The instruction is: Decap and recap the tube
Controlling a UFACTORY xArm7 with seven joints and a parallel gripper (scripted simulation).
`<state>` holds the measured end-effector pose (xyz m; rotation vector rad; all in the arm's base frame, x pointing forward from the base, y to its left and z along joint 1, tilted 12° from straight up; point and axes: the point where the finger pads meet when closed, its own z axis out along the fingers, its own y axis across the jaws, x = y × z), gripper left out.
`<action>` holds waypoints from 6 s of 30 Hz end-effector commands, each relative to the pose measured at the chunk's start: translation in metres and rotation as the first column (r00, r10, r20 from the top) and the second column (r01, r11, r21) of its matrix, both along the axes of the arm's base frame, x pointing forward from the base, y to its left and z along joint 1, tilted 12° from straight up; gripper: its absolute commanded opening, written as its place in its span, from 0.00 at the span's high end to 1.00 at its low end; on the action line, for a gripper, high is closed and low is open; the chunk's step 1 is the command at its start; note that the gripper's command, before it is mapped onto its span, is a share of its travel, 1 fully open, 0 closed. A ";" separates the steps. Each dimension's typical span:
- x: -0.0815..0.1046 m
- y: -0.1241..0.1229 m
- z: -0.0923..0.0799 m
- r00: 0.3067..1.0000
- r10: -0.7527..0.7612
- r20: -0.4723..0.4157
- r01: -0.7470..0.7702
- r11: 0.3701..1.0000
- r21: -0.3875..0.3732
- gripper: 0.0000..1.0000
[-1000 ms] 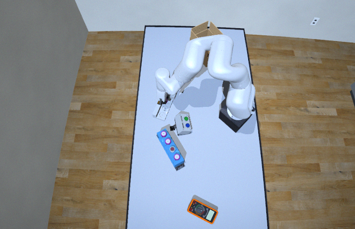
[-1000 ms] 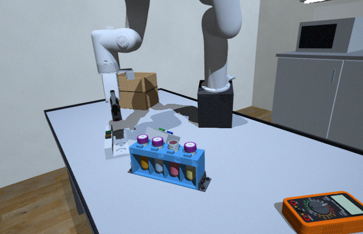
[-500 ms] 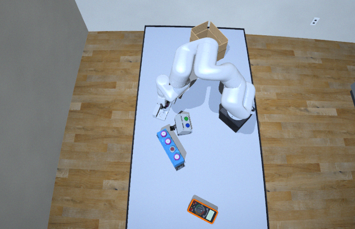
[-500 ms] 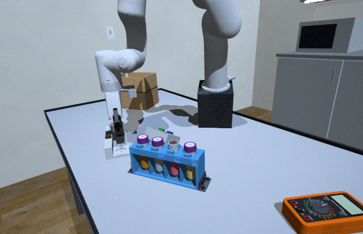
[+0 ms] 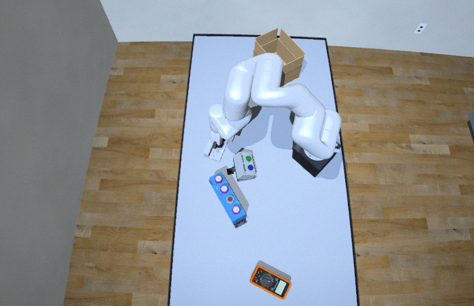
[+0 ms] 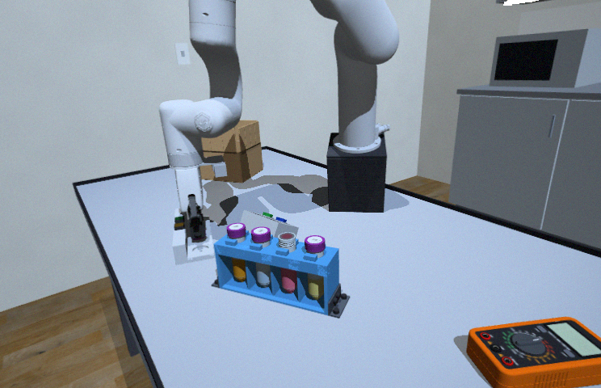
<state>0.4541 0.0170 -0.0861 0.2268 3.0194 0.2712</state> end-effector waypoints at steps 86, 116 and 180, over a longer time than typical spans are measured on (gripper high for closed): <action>-0.011 -0.016 0.093 1.000 -0.001 0.003 0.001 1.000 0.000 0.54; -0.082 0.028 0.103 0.671 -0.723 -0.164 0.737 0.675 0.034 1.00; -0.176 0.102 0.050 0.518 -0.832 -0.199 0.850 0.526 0.018 1.00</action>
